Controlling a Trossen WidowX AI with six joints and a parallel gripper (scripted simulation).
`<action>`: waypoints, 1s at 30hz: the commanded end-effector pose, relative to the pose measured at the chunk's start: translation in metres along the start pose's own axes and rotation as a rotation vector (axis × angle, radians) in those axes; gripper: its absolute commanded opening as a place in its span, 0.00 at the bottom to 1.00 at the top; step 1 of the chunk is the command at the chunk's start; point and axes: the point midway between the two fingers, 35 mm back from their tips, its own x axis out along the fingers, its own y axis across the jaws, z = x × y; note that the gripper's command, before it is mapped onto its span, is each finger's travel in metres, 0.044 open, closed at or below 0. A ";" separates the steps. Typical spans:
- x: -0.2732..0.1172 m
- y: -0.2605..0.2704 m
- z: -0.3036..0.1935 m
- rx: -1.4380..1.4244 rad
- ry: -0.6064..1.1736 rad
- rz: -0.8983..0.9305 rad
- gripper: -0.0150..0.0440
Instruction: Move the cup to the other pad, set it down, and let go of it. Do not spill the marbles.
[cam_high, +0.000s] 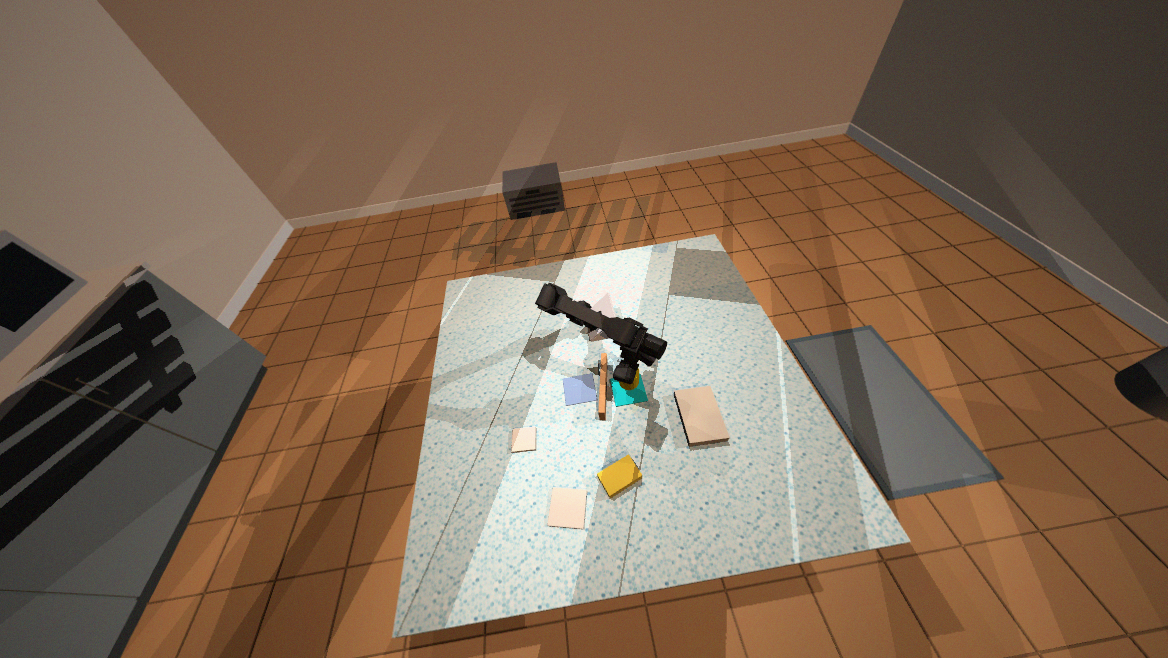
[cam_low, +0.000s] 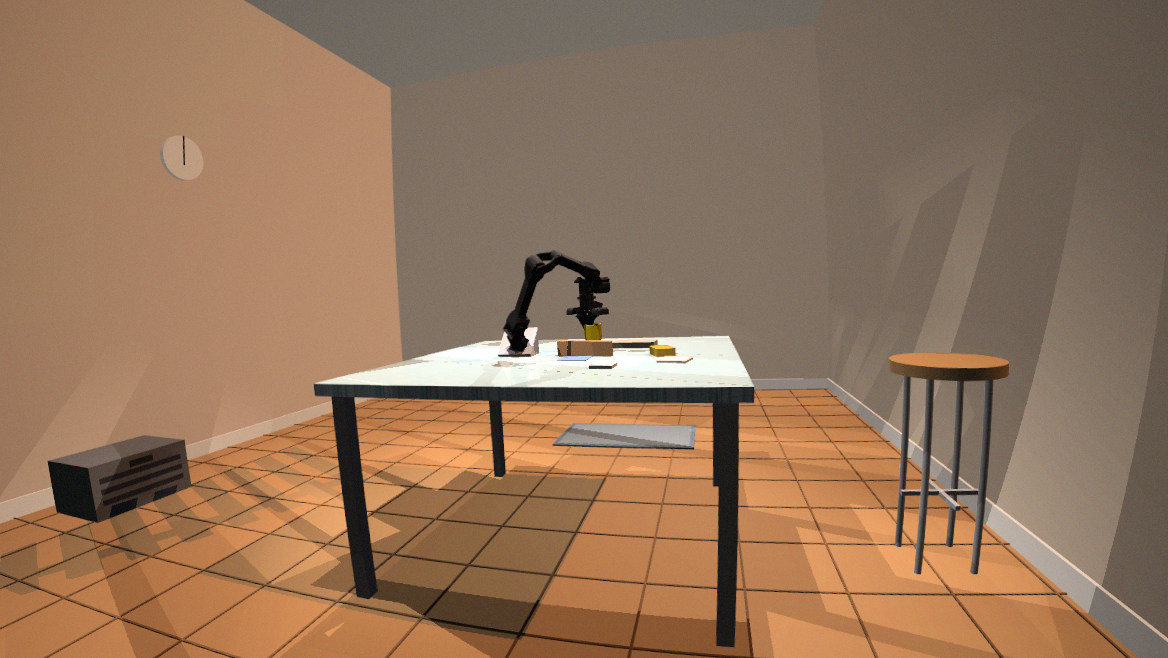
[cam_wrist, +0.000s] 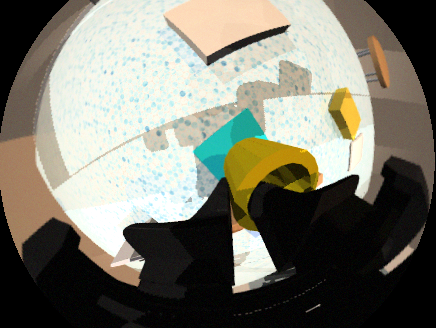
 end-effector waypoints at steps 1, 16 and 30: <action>0.007 0.000 -0.001 -0.005 0.006 -0.003 0.25; 0.027 0.000 -0.002 -0.005 0.006 -0.004 0.25; 0.037 0.000 -0.001 0.001 0.003 -0.001 0.25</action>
